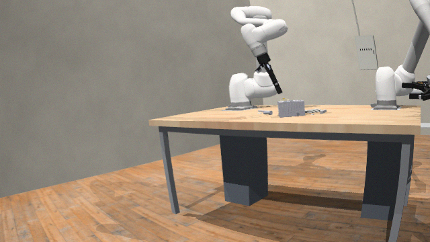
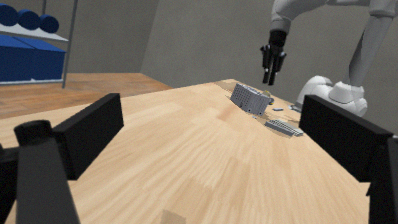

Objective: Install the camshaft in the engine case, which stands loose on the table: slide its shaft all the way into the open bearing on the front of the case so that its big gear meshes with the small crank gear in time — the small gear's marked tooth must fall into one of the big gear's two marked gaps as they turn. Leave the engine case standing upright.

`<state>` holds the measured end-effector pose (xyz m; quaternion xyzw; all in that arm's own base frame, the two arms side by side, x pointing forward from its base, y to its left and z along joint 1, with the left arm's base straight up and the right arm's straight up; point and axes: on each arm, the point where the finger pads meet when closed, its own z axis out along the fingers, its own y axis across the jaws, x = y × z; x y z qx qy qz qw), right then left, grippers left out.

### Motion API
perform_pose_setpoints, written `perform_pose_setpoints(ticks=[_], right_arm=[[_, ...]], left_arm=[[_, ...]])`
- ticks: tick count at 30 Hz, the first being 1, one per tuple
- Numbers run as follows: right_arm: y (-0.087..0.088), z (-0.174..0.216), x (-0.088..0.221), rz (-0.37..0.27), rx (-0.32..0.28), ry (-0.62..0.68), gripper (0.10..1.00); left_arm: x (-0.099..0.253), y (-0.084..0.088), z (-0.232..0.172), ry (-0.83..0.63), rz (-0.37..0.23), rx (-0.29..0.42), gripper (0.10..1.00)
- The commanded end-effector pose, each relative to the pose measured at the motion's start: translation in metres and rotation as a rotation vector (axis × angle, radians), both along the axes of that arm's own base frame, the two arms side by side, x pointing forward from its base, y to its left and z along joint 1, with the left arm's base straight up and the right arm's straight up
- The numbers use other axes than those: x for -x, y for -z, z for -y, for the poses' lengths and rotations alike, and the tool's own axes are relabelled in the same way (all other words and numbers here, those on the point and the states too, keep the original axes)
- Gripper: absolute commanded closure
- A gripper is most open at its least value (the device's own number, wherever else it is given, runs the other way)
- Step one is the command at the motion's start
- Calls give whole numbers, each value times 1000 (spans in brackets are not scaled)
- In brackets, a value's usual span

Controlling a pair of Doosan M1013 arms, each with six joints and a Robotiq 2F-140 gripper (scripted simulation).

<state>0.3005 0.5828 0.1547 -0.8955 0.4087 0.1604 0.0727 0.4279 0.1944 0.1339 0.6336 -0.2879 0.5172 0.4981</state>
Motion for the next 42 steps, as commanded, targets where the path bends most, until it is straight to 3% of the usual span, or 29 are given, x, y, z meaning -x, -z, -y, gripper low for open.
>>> perform_pose_setpoints(ticks=[1,12,27,42], right_arm=[[-2,0,0,1,-2,0,831],[-16,0,0,1,-2,0,831],[-57,0,0,1,-2,0,831],[-61,0,0,1,-2,0,831]], left_arm=[[0,-1,0,0,1,-1,98],[0,-1,0,0,1,-1,98],[0,-1,0,0,1,-1,98],[0,-1,0,0,1,-1,98]])
